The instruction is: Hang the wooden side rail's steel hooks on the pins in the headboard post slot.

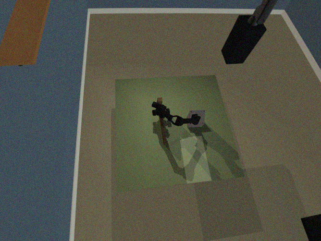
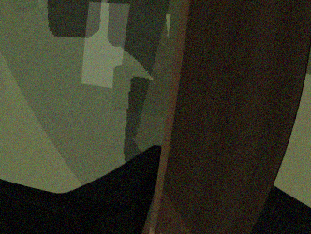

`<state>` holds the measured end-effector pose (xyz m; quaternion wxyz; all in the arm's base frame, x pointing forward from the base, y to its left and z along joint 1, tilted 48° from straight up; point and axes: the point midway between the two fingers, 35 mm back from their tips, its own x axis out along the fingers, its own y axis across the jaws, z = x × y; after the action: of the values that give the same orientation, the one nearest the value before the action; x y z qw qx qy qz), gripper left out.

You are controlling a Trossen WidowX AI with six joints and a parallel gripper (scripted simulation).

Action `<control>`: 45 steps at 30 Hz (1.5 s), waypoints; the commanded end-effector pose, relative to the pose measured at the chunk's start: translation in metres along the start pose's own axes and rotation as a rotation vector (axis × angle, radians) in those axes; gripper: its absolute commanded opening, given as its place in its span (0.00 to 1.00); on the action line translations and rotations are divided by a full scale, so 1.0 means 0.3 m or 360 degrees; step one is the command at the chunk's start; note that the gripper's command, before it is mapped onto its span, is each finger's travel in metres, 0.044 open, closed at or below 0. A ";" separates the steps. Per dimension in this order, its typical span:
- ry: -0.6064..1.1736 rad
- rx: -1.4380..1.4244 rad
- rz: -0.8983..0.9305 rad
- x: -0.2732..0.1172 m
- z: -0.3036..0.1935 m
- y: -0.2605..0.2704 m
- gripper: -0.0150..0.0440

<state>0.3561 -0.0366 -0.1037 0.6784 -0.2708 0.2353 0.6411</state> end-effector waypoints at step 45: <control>0.0009 -0.0001 -0.0016 -0.014 -0.027 -0.004 0.25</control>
<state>0.3559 -0.0398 -0.1072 0.6784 -0.2707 0.2355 0.6411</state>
